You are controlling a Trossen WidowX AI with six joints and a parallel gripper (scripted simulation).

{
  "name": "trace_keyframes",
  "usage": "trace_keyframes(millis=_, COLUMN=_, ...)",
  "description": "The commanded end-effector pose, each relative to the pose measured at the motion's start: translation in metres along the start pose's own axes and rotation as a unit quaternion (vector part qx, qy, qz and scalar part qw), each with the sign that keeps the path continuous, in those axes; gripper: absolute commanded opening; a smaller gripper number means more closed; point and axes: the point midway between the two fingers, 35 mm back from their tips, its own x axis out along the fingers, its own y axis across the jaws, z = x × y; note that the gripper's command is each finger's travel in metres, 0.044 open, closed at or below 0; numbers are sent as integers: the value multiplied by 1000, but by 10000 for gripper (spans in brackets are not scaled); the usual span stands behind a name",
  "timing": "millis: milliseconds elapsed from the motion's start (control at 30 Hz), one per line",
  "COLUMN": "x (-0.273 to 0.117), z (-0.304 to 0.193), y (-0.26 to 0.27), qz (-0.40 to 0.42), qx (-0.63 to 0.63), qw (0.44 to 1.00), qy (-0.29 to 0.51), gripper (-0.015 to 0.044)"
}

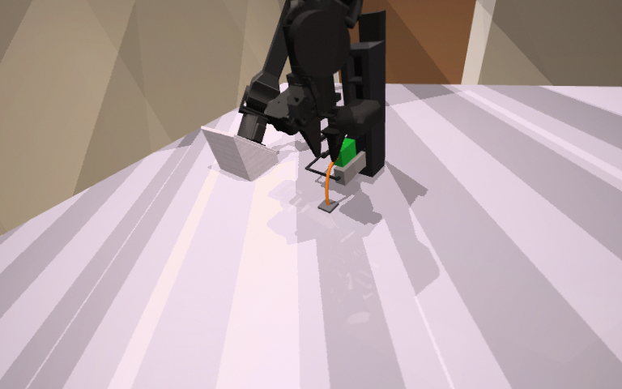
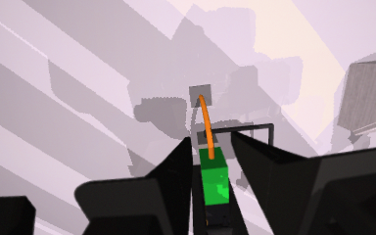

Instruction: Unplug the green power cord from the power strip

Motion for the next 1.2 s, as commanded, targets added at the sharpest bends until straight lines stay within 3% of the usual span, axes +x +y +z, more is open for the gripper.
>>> trace_keyframes(millis=0, x=0, z=-7, y=0, qz=0, qx=3, qw=1000, qy=3, gripper=160)
trace_keyframes(millis=1167, x=8, z=-43, y=-1, qz=0, qx=3, qw=1000, qy=4, gripper=160)
